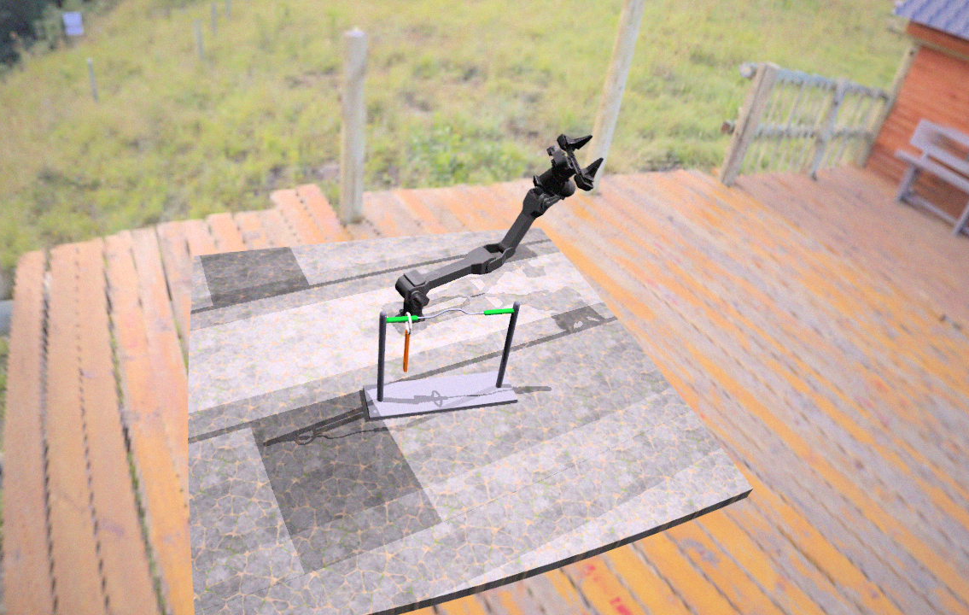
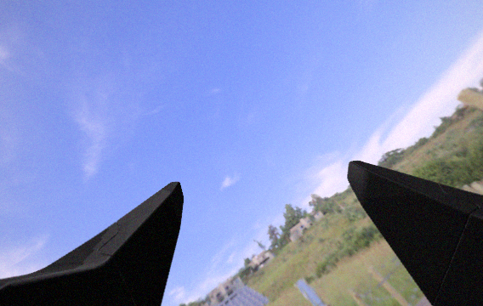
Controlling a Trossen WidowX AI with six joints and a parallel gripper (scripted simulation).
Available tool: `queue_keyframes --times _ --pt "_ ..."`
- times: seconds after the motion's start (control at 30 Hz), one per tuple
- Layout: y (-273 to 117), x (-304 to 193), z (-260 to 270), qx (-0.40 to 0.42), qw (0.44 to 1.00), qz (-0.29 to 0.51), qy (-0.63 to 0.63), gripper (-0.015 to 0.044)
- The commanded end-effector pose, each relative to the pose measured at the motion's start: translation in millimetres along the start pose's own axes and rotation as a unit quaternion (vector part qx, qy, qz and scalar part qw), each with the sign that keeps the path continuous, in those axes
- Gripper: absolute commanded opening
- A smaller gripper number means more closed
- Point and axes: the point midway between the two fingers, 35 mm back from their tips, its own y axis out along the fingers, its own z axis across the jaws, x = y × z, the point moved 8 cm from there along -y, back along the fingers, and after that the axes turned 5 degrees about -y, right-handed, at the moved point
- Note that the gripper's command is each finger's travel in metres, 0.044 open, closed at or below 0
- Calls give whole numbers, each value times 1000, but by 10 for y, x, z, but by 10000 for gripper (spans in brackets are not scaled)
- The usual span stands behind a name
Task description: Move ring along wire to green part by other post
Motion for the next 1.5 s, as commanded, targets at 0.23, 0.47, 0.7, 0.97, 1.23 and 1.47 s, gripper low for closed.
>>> queue_keyframes --times 0.23,0.47,0.7,0.97,1.23,1.47 --pt "159 931 77 -15 981 -87 175 190" --pt "148 1893 28 -11 919 -176 354 160" --pt "-42 2821 -154 15 812 -260 522 160" --pt "-431 3680 -510 63 664 -342 662 160" --pt "-969 4352 -922 129 487 -402 765 160" --pt "-1536 4794 -1339 199 300 -437 825 160"
